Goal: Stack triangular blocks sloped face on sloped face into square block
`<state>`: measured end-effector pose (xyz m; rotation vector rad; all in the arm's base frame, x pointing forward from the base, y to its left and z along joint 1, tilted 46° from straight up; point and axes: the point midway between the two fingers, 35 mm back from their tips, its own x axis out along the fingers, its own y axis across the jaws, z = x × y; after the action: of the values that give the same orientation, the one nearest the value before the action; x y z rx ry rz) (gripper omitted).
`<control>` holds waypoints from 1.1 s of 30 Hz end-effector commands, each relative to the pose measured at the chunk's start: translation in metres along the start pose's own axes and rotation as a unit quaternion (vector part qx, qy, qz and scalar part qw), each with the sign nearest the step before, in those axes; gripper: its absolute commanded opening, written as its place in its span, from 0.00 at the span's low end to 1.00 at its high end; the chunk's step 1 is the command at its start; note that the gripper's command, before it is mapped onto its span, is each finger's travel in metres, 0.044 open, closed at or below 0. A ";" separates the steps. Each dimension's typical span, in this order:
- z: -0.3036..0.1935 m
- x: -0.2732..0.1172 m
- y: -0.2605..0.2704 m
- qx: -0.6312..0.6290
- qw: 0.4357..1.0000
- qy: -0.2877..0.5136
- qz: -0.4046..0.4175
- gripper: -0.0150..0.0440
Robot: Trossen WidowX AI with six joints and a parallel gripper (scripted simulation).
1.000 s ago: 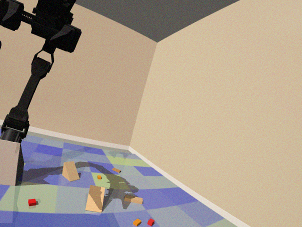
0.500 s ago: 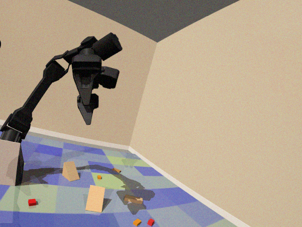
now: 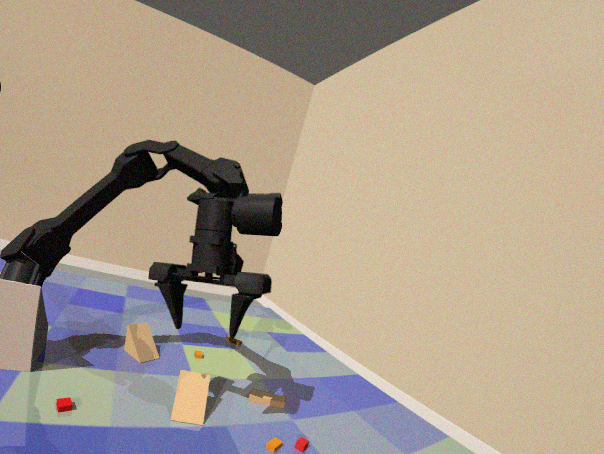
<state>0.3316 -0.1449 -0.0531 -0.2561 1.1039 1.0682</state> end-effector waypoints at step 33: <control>0.047 0.094 0.027 -0.206 0.973 -0.057 0.082 1.00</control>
<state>0.3458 -0.0549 -0.0913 -0.4498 0.7955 1.4308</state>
